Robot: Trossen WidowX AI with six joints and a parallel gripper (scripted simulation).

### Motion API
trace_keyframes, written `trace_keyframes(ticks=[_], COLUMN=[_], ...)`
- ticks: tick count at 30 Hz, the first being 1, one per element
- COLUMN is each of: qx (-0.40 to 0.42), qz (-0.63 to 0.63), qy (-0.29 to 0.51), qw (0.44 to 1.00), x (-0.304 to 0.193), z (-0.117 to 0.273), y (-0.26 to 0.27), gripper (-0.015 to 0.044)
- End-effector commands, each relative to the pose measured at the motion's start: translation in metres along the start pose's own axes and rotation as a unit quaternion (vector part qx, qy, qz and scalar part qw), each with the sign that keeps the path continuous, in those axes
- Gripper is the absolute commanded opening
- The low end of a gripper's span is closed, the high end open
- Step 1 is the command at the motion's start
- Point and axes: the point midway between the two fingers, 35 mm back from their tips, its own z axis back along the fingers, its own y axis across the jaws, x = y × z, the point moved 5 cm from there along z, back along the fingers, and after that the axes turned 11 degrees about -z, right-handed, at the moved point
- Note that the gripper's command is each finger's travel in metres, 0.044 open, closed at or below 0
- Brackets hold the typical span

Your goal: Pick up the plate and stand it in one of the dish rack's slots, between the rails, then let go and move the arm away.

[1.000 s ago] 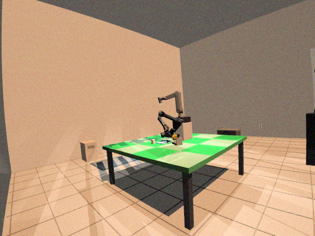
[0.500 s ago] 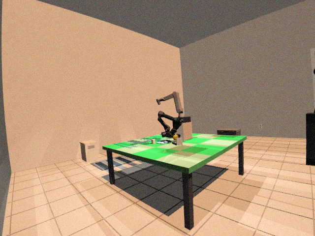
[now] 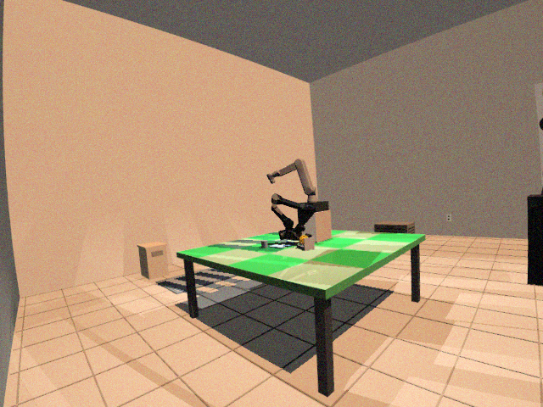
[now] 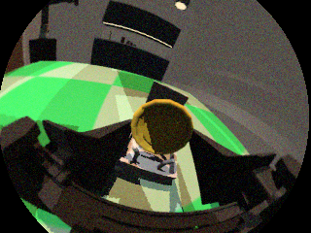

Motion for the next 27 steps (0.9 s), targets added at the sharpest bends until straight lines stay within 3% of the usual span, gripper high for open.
trace_keyframes(ticks=[1,3,18,27], qx=[0.000,0.000,0.000,0.000], qz=[-0.002,-0.002,0.000,0.000], qy=[0.000,0.000,0.000,0.000], qw=[1.000,1.000,1.000,1.000], x=[0.0009,0.0009,0.0003,0.0007], z=[0.0004,0.0004,0.0001,0.0001], y=[0.0000,0.0000,0.0000,-0.0001], gripper=[0.0000,0.0000,0.0394,0.0400])
